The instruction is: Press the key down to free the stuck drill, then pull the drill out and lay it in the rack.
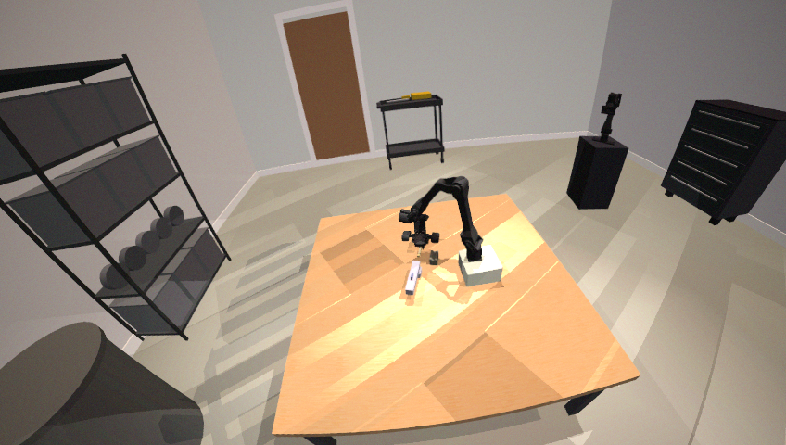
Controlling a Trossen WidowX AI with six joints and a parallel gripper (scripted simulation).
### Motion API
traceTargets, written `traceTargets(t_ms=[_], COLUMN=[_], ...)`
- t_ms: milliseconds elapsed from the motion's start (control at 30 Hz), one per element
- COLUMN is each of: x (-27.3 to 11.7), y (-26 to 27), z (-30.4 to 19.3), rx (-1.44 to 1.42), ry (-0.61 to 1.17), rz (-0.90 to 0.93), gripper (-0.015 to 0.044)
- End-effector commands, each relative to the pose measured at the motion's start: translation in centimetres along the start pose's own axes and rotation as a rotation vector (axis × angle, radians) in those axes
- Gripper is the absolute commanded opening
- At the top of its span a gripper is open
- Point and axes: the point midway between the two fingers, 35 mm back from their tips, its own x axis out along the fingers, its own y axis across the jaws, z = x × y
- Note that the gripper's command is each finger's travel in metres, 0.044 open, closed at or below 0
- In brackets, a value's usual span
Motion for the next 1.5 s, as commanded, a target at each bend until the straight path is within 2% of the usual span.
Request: traceTargets(t_ms=[0,1467], x=[-0.3,-1.9], y=[-0.1,-0.2], z=[0.1,0.1], rx=[-0.004,-0.004], ry=[-0.004,-0.004], rz=[-0.005,-0.006], gripper=[0.0000,0.0000])
